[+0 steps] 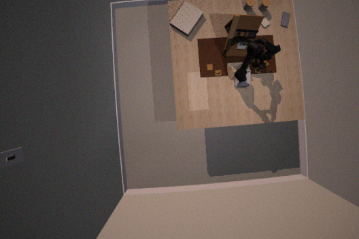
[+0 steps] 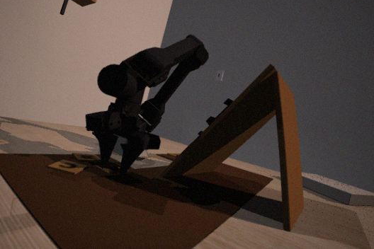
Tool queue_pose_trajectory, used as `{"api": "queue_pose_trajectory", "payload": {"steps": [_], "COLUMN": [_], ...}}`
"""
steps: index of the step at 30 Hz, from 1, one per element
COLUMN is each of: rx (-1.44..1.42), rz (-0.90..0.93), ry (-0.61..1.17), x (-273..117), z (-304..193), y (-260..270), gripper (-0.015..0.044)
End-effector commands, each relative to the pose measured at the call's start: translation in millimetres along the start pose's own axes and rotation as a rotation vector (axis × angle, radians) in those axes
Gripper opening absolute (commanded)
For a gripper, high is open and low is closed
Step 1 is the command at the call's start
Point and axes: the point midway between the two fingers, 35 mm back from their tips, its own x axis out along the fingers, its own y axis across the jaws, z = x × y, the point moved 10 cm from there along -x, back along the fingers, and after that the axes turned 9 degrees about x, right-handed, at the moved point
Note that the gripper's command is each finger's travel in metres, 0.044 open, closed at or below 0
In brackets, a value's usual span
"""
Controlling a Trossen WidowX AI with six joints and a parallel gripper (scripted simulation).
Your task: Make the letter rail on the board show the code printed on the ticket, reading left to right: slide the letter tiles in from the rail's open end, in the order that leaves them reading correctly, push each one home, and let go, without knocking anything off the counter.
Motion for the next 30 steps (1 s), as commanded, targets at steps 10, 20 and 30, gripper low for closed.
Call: {"api": "queue_pose_trajectory", "payload": {"steps": [10,20,30], "rx": [0.007,0.007,0.007], "rz": [0.002,0.002,0.002], "ry": [0.002,0.002,0.002], "x": [-4.0,-11.8,-19.5], "z": [0.2,-1.1,-2.1], "y": [-0.6,-0.6,-0.6], "gripper": [0.0129,0.0,0.0]}}
